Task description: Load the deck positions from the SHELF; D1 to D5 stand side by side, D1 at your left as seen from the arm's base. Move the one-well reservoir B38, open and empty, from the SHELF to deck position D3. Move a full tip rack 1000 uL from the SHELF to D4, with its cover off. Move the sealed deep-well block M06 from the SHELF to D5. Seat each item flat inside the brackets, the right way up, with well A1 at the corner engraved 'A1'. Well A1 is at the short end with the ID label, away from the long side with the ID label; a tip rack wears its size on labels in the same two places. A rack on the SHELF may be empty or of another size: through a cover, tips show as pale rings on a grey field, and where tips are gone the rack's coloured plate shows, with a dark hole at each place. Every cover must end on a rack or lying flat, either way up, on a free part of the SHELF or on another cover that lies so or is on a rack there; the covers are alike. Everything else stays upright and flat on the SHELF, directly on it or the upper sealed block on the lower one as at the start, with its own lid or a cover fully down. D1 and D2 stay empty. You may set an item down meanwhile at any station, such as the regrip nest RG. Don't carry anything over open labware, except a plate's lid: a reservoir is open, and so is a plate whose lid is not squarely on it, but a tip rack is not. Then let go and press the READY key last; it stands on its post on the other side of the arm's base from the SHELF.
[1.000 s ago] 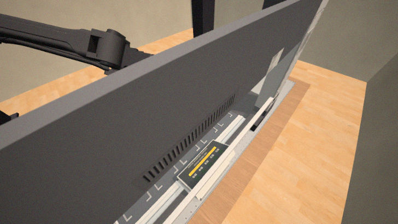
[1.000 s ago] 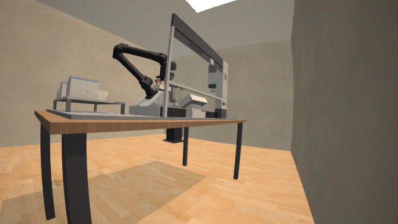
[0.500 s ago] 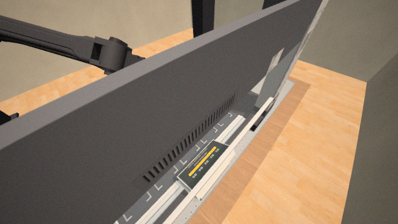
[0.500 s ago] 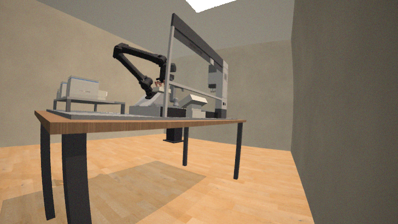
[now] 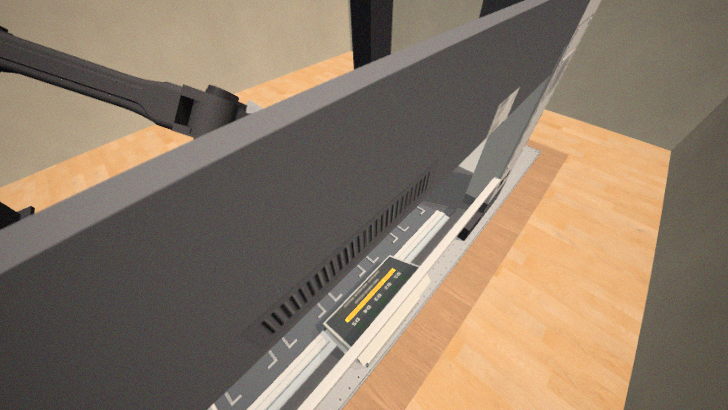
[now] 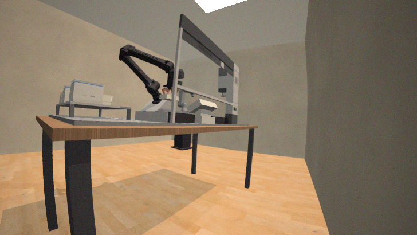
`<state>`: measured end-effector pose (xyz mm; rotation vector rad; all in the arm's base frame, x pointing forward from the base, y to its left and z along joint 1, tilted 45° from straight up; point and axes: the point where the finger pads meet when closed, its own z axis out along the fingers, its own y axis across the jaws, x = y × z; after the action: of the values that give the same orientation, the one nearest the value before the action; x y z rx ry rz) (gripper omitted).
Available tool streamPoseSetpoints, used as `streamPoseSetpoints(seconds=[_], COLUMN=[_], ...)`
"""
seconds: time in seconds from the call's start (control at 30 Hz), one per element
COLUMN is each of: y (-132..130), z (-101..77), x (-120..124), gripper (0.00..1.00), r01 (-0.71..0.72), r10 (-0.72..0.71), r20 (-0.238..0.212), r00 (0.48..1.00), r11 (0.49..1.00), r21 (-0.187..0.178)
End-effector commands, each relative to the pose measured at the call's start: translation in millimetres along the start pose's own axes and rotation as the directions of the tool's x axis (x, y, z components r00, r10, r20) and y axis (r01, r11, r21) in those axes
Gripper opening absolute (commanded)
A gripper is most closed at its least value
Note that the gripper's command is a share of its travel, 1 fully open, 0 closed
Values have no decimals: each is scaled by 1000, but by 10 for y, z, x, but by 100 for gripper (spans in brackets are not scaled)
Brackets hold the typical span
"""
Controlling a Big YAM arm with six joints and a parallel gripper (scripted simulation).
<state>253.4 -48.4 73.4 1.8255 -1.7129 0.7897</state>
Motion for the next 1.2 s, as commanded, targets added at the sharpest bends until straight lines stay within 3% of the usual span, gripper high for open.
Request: streamPoseSetpoints(seconds=[0.0,0.5,0.53,0.6,1.07,1.1,1.17], y=[-45,-35,-77,-35,-30,-76,-29], z=[34,264,243,315,516,499,567], x=[4,-5,7,-5,-4,8,-4], gripper=[0,0,0,0,0,0,0], r01=[5,11,3,11,11,4,12], r10=[-5,-11,-3,-11,-11,-4,-12], r20=[3,2,4,1,1,3,1], r00=[1000,1000,1000,1000,1000,1000,1000], r11=[1000,1000,1000,1000,1000,1000,1000], r21=[11,6,20,6,5,18,5])
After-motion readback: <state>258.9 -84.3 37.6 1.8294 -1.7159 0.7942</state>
